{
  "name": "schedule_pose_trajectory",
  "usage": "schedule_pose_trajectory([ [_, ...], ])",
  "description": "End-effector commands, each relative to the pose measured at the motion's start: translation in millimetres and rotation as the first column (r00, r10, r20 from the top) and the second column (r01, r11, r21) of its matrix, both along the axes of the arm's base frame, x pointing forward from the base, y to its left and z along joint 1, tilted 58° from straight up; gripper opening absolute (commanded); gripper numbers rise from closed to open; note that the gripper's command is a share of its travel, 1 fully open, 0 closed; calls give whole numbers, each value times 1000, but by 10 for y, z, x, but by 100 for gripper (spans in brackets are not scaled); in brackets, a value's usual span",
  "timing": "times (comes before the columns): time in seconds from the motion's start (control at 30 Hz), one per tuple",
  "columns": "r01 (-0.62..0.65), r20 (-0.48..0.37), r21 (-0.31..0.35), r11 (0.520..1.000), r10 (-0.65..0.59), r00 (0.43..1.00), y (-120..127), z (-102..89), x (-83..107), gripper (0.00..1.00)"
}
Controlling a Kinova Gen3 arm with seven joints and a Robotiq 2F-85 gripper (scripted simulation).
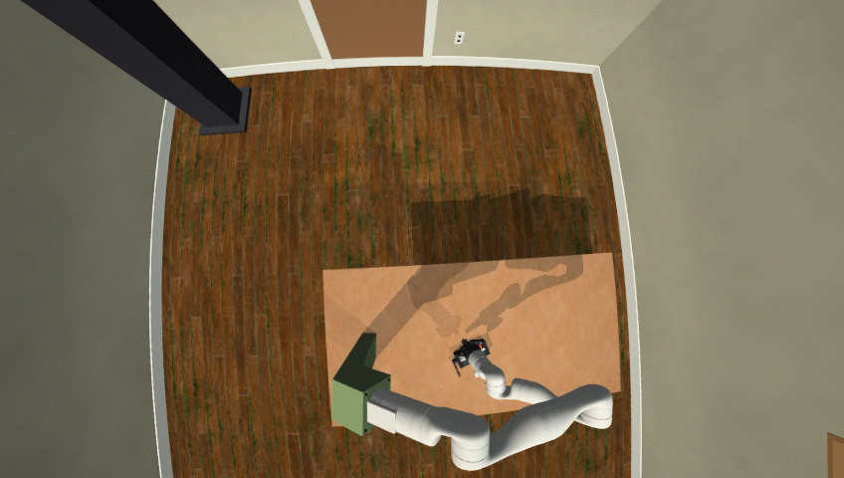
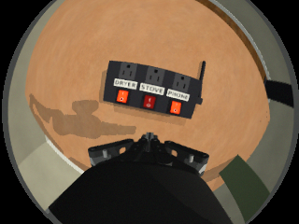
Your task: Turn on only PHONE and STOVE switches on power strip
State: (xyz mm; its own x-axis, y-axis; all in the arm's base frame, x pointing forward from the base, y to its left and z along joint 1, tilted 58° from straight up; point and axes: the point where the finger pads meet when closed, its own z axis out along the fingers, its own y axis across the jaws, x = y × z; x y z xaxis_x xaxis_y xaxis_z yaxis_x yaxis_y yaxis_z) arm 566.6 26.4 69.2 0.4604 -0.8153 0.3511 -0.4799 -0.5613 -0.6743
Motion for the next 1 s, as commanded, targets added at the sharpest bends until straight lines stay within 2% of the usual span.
schedule_pose_trajectory([
  [0.0,0,-1,-1,1000,0,1000,-7,-58,57,0],
  [0.97,1,-2,-3,1000,-1,1000,-18,-143,158,0],
])
